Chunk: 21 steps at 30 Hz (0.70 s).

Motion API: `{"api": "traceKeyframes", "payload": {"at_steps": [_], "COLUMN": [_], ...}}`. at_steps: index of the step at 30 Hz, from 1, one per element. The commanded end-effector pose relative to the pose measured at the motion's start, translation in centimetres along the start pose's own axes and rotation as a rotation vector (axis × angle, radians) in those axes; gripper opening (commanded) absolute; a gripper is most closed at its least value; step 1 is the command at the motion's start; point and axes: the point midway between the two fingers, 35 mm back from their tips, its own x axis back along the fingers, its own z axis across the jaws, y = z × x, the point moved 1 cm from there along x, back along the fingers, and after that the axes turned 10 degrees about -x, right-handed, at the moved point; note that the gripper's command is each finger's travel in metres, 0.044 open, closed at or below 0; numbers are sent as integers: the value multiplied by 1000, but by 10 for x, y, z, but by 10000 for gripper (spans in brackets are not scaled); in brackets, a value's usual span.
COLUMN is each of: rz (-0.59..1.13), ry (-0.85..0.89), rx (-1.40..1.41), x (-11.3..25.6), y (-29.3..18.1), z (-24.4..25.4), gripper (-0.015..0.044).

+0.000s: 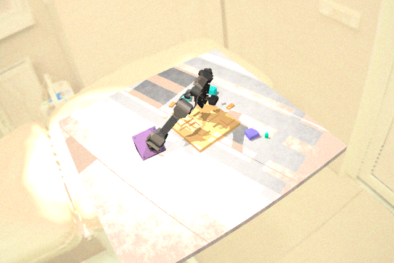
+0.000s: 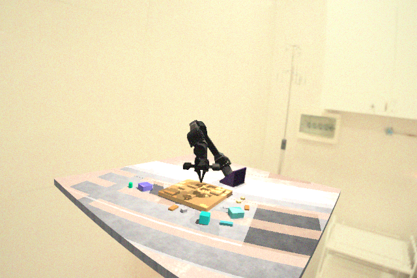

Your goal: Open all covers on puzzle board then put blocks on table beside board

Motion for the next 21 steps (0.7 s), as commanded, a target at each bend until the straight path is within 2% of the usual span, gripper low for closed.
{"api": "traceKeyframes", "payload": {"at_steps": [1,21], "rz": [-12,14], "ry": [-2,-80], "rx": [-43,-199], "x": [3,1], "y": [2,-13], "z": [-21,-126], "gripper": [0,0]}}
